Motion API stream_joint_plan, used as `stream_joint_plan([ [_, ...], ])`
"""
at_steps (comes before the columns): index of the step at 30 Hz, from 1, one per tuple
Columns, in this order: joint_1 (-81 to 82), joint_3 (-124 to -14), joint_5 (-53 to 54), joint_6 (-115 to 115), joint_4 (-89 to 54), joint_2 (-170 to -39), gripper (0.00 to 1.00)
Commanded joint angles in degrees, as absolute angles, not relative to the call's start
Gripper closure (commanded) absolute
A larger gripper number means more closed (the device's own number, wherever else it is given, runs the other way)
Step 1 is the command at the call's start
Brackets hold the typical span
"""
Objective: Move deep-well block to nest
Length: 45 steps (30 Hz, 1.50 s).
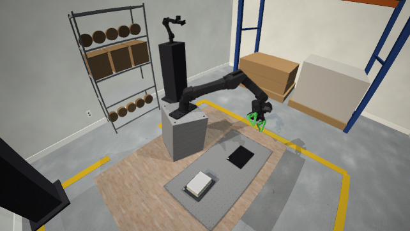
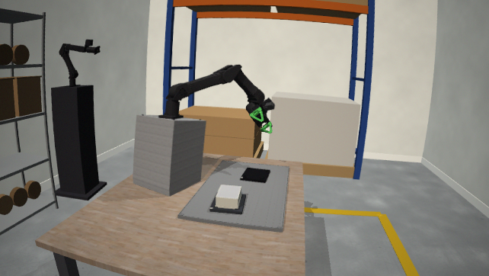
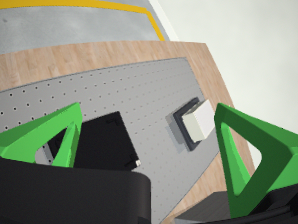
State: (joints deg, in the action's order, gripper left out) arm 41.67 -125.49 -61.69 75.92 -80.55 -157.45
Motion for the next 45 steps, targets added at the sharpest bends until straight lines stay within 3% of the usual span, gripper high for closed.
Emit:
stream_joint_plan([
  [1, 41.63, -125.69, -61.78, 75.92, -80.63, -156.88, 0.00],
  [17, 41.63, -125.69, -61.78, 75.92, -80.63, -156.88, 0.00],
  [21, 38.54, -129.57, -57.07, 77.62, -83.70, -158.35, 0.00],
  [25, 36.79, -122.99, -57.73, 74.63, -77.28, -155.68, 0.00],
  [29, 33.72, -126.40, -53.02, 76.01, -80.11, -157.25, 0.00],
  [32, 32.32, -121.16, -53.52, 73.84, -74.99, -155.40, 0.00],
  [37, 29.80, -123.68, -49.54, 74.92, -77.08, -156.46, 0.00],
  [42, 27.23, -117.16, -49.52, 72.06, -70.48, -154.36, 0.00],
  [45, 24.59, -118.93, -45.54, 72.94, -71.95, -155.08, 0.00],
])
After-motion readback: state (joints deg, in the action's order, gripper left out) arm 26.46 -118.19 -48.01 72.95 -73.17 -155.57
